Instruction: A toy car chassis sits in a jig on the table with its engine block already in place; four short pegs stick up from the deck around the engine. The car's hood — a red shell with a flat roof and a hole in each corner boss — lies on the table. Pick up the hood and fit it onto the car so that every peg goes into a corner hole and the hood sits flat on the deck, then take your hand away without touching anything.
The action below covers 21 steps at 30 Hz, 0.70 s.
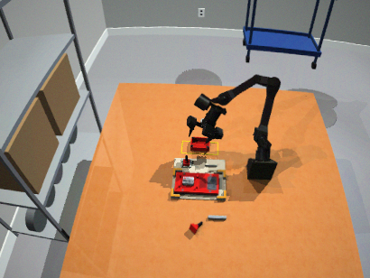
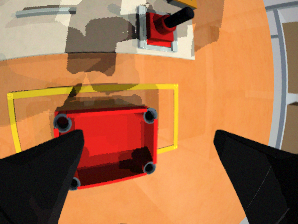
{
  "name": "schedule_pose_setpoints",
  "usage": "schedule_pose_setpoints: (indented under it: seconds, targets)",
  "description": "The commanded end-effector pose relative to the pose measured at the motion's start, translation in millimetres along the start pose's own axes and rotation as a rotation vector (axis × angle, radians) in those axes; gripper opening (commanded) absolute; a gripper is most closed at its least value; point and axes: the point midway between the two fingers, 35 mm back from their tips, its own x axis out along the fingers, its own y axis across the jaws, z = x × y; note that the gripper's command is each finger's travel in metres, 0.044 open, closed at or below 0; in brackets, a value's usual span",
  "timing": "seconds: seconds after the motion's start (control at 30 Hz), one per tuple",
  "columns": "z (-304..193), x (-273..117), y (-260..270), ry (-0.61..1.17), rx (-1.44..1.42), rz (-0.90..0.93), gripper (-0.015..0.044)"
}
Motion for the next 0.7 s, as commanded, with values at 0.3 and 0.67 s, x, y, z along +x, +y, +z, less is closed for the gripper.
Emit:
schedule_pose_setpoints:
  seconds: [0.3,0.67]
  targets:
    - [-8.9,-19.3,20.1,-0.313,1.421,-0.588,0.044]
    - [-9.1,-19.9,20.4,-0.319,1.433,-0.594,0.044]
